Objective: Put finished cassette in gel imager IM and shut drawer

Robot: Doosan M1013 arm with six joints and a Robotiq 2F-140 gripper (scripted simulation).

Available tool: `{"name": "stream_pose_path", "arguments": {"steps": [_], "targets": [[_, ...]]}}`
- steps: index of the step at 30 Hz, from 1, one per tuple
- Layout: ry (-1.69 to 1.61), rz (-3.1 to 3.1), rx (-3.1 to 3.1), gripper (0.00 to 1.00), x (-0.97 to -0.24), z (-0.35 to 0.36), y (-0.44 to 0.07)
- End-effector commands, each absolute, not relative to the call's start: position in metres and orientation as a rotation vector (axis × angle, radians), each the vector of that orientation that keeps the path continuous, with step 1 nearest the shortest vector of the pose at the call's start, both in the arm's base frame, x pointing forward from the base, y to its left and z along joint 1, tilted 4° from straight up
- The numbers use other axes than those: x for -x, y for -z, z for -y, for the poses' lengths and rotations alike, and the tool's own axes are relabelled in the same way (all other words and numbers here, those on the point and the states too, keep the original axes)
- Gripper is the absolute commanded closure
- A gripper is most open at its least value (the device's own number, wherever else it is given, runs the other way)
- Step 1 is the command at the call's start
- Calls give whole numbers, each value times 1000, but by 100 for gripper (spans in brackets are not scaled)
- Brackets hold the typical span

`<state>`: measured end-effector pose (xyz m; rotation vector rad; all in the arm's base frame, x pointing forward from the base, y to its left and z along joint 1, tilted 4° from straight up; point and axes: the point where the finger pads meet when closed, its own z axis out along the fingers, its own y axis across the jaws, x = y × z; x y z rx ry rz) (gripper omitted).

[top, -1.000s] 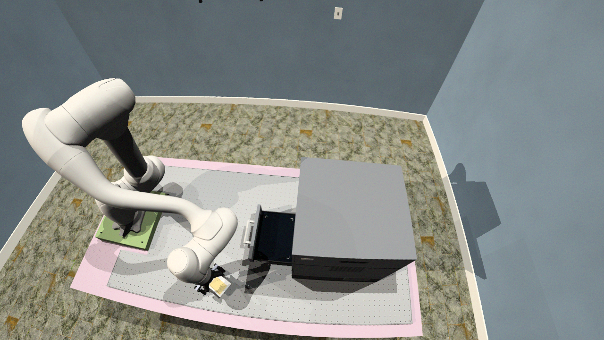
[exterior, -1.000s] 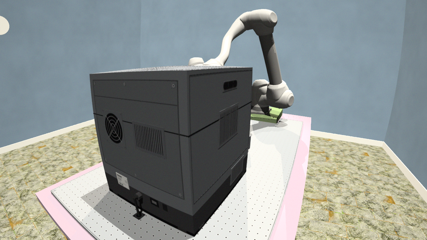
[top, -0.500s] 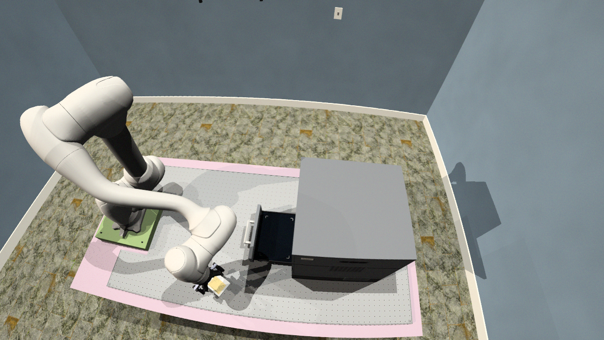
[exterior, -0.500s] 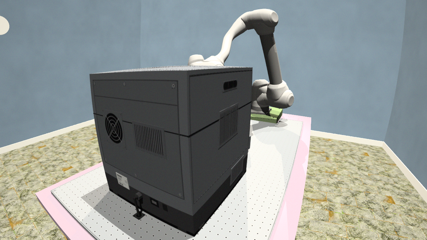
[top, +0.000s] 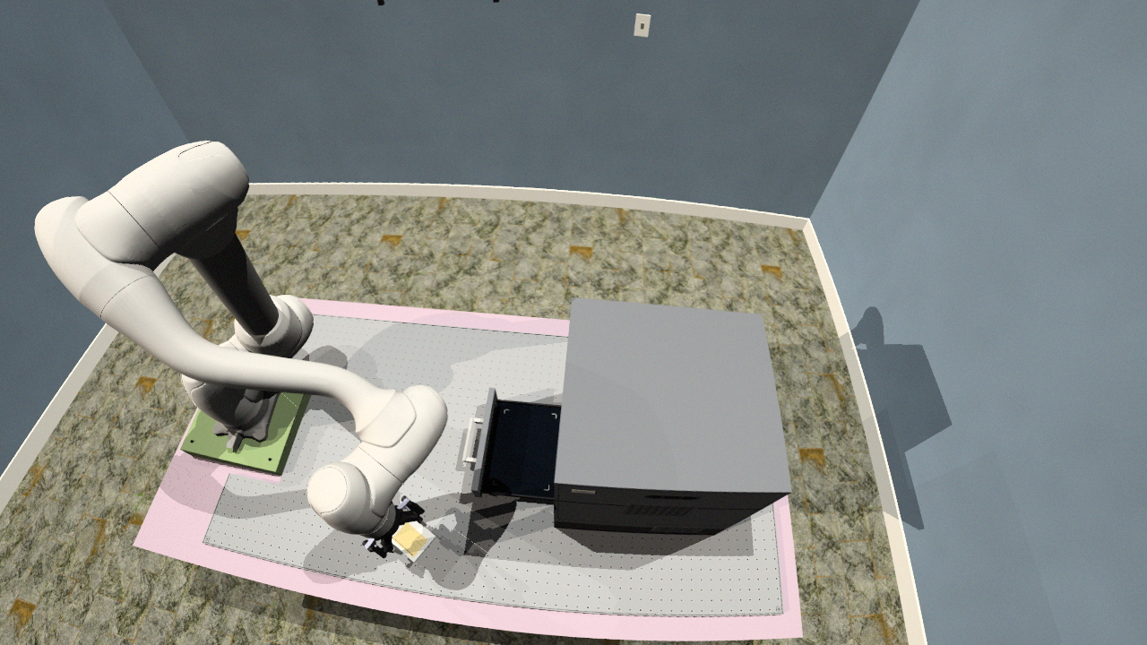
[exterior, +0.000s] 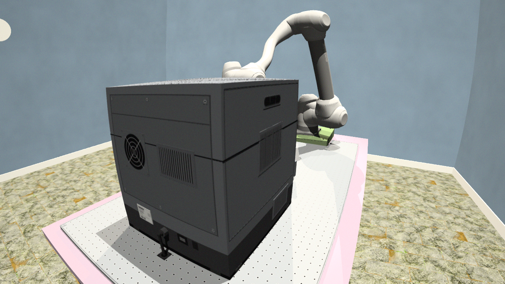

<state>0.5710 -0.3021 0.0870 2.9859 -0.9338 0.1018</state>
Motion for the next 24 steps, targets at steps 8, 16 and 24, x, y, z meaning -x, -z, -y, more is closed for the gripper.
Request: {"name": "stream_pose_path", "arguments": {"steps": [8, 16, 24], "targets": [[-102, 934, -2986, 90, -570, 302, -100], [-102, 934, -2986, 90, -570, 302, -104], [-102, 934, -2986, 90, -570, 301, -108]]}}
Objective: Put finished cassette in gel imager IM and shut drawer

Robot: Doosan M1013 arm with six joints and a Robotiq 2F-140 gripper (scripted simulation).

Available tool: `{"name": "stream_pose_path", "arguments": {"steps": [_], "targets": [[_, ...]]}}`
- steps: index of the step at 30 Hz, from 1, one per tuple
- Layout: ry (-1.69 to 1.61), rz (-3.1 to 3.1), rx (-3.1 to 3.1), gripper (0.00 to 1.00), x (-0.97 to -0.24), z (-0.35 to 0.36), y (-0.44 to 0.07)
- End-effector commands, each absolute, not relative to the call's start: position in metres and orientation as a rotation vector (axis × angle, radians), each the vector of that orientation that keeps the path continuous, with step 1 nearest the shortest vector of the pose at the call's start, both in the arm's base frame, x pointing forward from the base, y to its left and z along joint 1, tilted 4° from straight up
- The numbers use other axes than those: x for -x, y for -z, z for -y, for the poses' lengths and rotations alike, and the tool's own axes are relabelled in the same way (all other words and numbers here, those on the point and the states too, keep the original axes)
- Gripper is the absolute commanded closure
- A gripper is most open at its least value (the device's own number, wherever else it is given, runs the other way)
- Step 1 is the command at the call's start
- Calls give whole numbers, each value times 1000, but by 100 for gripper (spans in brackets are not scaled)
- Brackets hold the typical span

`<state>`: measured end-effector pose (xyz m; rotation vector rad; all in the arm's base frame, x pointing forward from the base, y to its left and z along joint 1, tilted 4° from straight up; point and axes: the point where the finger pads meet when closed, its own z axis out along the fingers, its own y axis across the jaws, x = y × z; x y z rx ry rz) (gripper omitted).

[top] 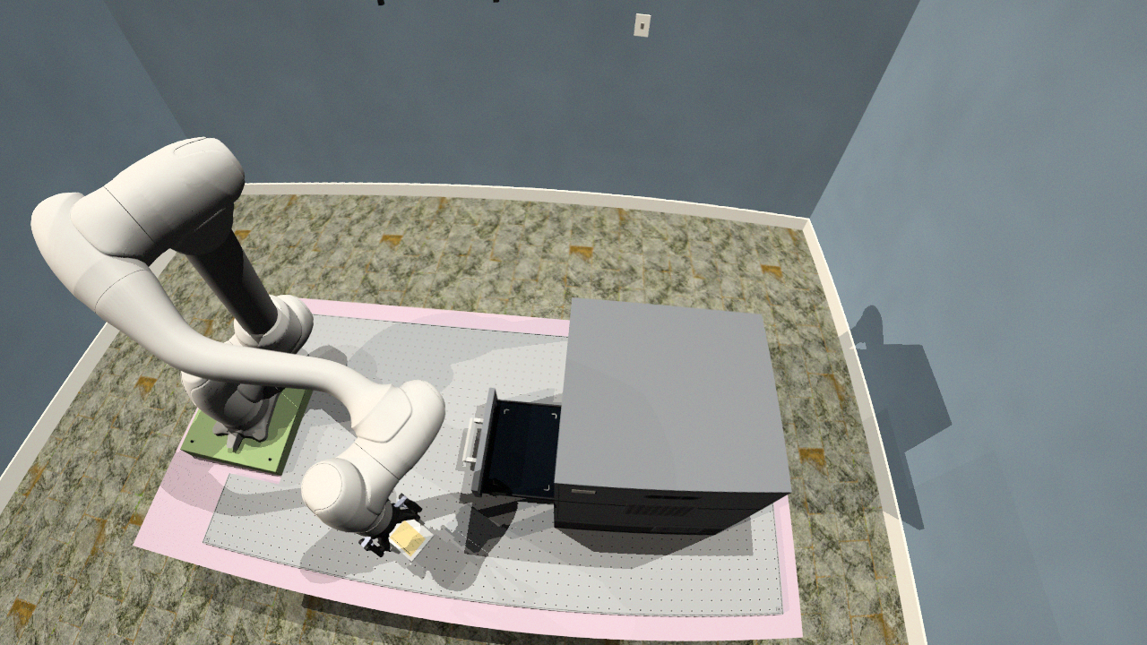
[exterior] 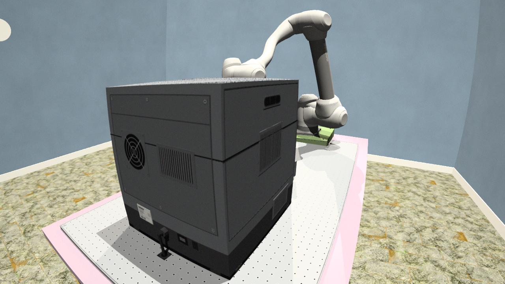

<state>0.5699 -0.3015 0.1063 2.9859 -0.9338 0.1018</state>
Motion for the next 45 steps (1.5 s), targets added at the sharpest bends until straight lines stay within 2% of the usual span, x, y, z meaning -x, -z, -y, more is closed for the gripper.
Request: {"name": "stream_pose_path", "arguments": {"steps": [1, 45], "targets": [[-102, 934, -2986, 90, -570, 301, -110], [-102, 934, -2986, 90, -567, 300, -160]]}}
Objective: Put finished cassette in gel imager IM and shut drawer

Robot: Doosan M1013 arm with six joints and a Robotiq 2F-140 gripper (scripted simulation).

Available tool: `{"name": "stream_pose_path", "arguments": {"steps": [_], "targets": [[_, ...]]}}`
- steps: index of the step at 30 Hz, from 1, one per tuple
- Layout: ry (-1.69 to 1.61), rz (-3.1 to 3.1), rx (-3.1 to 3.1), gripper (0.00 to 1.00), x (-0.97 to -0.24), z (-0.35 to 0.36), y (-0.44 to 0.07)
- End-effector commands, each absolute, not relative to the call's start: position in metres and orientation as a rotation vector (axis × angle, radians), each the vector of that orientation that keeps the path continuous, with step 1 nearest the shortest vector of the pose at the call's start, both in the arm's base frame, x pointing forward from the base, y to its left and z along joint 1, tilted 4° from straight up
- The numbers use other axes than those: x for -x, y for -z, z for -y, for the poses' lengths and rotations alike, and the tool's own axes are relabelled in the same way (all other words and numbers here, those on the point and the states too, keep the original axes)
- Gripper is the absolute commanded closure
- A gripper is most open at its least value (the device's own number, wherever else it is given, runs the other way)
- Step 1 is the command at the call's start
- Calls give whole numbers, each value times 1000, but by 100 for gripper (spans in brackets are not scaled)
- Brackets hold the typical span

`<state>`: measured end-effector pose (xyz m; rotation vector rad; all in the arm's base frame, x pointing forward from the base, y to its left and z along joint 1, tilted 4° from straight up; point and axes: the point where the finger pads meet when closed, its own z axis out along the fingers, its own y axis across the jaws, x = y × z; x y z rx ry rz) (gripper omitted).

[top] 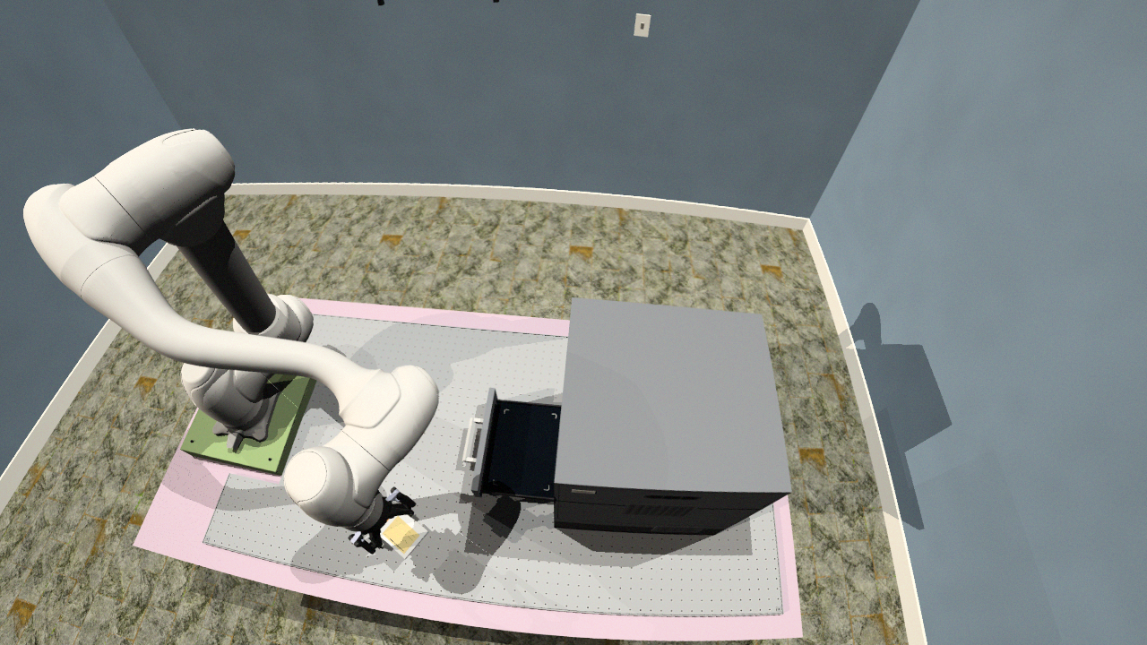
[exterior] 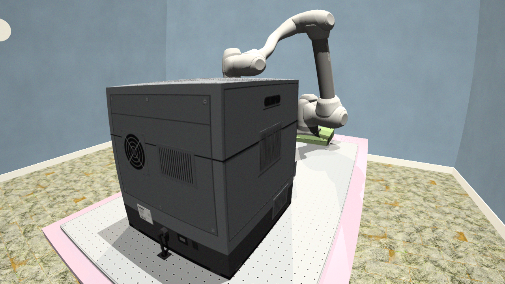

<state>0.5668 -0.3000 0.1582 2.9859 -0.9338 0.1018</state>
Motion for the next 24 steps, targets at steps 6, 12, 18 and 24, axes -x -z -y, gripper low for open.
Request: {"name": "stream_pose_path", "arguments": {"steps": [6, 12, 18, 24], "targets": [[-103, 1034, -2955, 90, -572, 292, -162], [-104, 1278, -2864, 90, -587, 271, -162], [-104, 1515, -2753, 90, -601, 250, -162], [-103, 1786, -2593, 90, -618, 226, -162]]}}
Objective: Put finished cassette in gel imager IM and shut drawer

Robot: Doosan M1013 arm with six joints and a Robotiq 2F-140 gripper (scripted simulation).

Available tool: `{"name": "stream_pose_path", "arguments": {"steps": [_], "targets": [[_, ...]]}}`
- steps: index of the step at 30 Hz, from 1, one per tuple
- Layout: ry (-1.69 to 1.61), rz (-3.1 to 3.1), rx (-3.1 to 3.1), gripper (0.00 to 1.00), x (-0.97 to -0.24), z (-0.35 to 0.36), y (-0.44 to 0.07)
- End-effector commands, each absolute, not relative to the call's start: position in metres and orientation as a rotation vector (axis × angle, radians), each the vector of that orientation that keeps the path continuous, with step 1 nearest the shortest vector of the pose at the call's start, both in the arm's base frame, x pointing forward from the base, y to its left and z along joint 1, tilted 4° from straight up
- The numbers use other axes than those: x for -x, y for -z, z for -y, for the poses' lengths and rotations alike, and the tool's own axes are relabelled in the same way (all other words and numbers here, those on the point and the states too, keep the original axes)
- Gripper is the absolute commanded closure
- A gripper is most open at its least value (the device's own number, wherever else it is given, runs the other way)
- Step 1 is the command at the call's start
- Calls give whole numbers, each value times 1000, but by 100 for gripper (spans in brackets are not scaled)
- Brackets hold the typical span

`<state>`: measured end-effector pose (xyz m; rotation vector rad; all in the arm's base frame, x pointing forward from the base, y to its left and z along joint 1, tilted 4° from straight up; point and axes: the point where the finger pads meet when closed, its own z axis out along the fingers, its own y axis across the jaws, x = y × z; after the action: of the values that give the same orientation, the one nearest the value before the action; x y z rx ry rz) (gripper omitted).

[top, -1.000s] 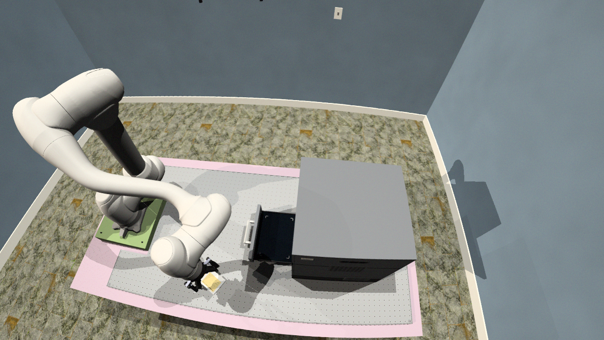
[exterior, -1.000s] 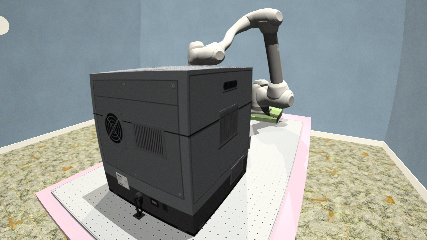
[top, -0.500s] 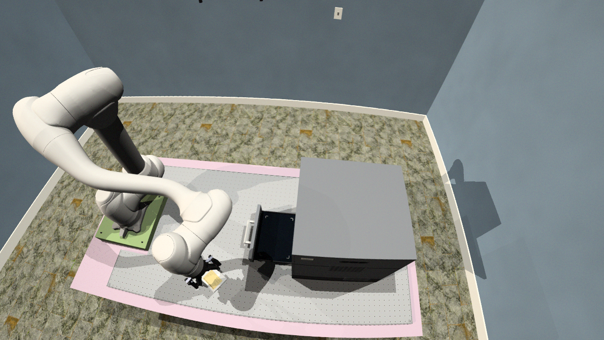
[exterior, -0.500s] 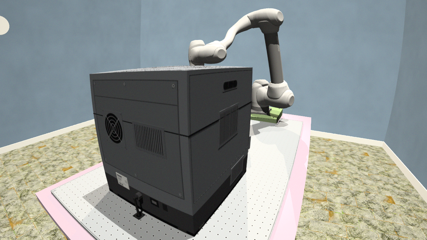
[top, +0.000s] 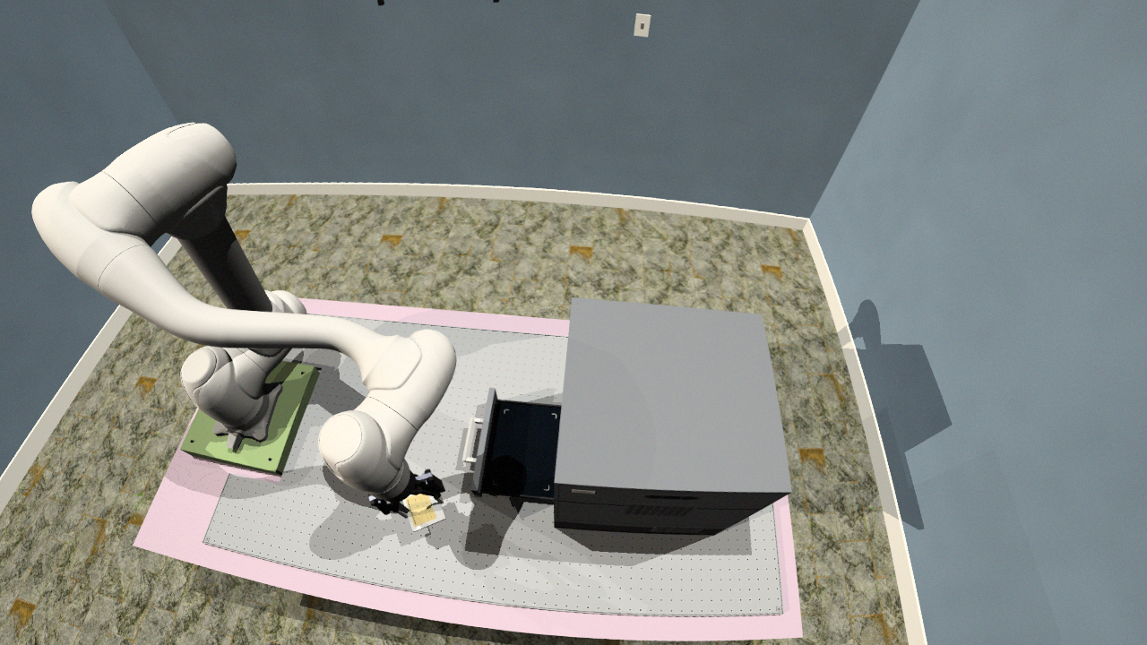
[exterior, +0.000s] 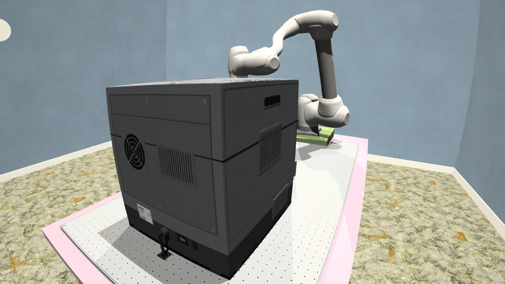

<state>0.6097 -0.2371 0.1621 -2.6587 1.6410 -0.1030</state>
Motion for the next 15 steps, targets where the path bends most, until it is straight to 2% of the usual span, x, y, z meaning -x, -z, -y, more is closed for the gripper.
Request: {"name": "stream_pose_path", "arguments": {"steps": [1, 15], "targets": [[102, -1818, 2548, 90, -621, 222, -162], [97, -2279, 2127, 90, -655, 172, -163]]}}
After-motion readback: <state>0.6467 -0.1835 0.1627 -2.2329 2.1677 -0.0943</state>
